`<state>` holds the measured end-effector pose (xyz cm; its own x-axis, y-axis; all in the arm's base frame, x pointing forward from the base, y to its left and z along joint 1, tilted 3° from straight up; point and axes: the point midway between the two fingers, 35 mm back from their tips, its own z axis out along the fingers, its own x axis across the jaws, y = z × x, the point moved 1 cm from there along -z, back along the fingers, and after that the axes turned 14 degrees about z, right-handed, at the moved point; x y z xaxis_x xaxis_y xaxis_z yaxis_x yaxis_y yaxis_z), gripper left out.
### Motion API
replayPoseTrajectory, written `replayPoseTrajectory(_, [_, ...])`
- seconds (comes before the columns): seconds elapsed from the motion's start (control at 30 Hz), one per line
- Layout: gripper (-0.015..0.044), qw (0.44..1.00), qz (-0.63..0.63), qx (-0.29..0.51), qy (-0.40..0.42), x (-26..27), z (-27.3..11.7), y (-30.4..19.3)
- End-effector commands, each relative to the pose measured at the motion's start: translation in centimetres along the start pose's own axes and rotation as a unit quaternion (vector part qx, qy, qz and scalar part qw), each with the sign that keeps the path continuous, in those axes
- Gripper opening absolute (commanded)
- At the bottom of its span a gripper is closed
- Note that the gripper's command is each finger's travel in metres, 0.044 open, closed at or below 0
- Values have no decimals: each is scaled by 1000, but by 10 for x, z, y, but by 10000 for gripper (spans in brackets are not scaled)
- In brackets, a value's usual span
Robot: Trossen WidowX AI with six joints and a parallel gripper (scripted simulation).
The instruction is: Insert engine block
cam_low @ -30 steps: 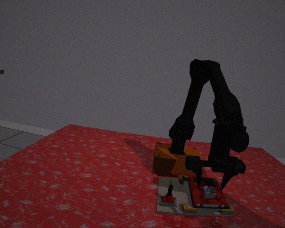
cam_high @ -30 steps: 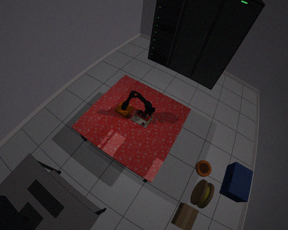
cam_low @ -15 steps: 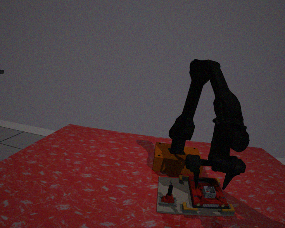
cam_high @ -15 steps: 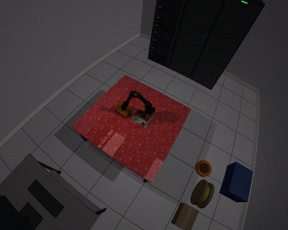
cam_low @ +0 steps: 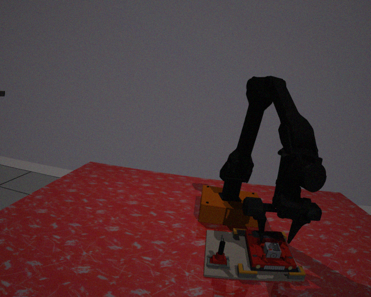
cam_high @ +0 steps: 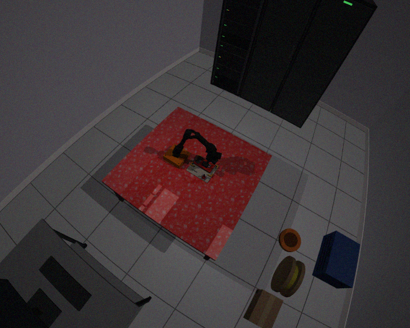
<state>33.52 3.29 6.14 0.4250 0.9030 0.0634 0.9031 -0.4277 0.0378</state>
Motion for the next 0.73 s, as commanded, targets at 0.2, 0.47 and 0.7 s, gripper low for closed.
replayPoseTrajectory(0.2, [72,1000,1,-1,-2,-1,-1,0])
replayPoseTrajectory(0.47, [0,1000,1,-1,-2,-1,-1,0])
replayPoseTrajectory(0.7, [0,1000,1,-1,-2,-1,-1,0])
